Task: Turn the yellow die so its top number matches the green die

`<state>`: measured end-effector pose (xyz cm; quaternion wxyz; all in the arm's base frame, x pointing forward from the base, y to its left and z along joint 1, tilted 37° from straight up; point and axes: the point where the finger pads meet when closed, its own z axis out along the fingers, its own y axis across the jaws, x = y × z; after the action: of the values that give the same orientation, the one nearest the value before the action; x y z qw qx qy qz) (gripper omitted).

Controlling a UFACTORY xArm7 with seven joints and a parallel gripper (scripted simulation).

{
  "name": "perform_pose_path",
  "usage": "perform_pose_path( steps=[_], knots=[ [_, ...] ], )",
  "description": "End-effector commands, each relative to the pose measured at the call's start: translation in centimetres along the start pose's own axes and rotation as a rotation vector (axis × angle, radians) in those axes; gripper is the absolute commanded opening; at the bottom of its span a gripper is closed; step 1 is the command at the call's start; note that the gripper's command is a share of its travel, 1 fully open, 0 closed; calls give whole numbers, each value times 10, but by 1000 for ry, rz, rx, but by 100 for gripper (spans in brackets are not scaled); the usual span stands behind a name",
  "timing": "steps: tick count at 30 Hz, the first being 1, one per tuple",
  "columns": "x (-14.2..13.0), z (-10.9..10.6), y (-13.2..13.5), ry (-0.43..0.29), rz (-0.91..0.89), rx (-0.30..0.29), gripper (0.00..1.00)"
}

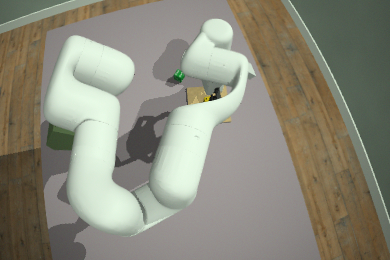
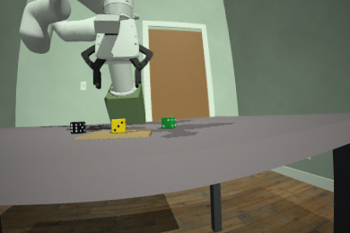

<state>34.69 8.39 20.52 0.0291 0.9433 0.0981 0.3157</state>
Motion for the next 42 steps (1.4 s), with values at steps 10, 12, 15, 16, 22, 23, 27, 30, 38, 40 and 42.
perform_pose_path(
  steps=[10, 12, 15, 16, 22, 23, 27, 30, 38, 40, 42],
  knots=[
    [1, -1, 0, 2, 0, 0, 100],
    [1, -1, 0, 2, 0, 0, 100],
    [1, -1, 0, 2, 0, 0, 100],
    [1, -1, 0, 2, 0, 0, 100],
    [1, -1, 0, 2, 61, 0, 100],
    [1, -1, 0, 2, 92, 0, 100],
    [1, -1, 0, 2, 230, 0, 100],
    [0, 0, 1, 2, 290, 0, 100],
    [0, 0, 1, 2, 553, 0, 100],
    [0, 0, 1, 2, 585, 0, 100],
    [0, 0, 1, 2, 668, 1, 100]
  ],
)
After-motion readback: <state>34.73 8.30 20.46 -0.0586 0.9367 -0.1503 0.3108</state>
